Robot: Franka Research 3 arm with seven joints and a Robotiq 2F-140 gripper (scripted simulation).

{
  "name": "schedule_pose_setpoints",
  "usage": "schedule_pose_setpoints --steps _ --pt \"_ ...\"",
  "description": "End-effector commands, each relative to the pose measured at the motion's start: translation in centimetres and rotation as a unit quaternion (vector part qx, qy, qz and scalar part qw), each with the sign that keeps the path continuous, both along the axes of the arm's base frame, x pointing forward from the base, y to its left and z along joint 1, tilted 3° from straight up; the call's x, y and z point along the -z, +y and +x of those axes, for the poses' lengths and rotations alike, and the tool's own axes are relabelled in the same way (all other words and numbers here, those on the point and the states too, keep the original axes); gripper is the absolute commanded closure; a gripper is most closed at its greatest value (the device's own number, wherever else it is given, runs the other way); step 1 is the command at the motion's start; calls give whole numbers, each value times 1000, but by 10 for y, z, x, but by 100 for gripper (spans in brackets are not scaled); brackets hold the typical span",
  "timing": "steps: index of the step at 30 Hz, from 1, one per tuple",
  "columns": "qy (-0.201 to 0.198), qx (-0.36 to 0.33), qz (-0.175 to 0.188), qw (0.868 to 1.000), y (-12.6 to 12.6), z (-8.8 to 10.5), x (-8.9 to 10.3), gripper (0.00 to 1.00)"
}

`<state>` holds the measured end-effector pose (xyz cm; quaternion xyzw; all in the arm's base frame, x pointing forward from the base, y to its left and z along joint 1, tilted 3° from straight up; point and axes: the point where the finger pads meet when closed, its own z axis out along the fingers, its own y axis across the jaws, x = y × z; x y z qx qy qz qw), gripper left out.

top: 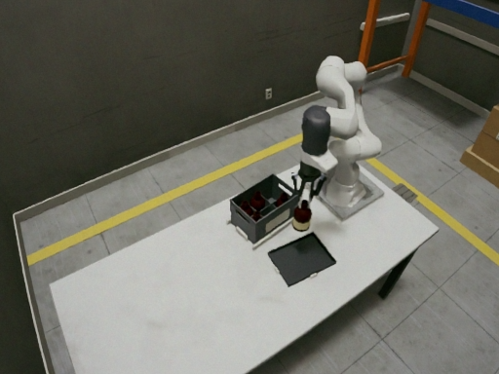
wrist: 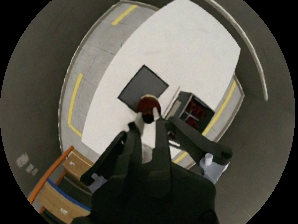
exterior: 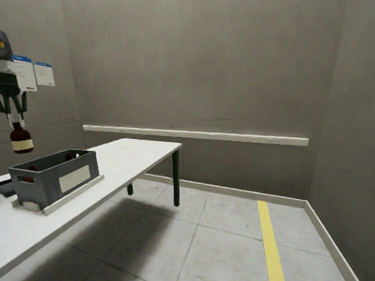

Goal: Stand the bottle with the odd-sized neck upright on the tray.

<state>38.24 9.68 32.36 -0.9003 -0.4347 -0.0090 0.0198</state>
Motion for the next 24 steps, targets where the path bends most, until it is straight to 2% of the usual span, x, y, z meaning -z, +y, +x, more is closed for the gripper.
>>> schedule_pose_setpoints --steps 1,24 --pt "-3 7 4 1000 6 3 -3 90" --pt "-3 7 4 1000 30 8 -4 90"
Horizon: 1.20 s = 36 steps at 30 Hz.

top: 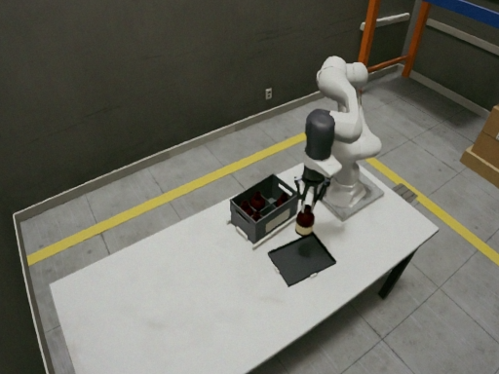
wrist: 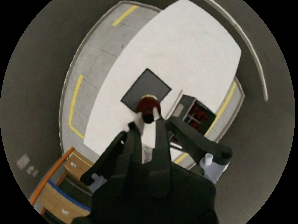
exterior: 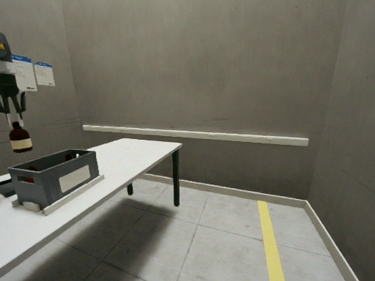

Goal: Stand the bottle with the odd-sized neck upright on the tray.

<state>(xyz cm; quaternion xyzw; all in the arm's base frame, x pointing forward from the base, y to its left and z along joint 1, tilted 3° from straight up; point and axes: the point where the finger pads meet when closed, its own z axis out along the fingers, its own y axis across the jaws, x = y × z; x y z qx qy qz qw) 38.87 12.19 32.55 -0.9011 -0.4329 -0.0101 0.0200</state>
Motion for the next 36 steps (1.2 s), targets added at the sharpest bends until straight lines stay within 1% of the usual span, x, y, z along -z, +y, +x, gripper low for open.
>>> schedule_pose_setpoints --steps 1,21,36 --pt "-2 5 4 1000 6 2 -2 90" --pt "-2 5 4 1000 18 5 -3 90" --pt "-2 5 4 1000 23 6 -3 90"
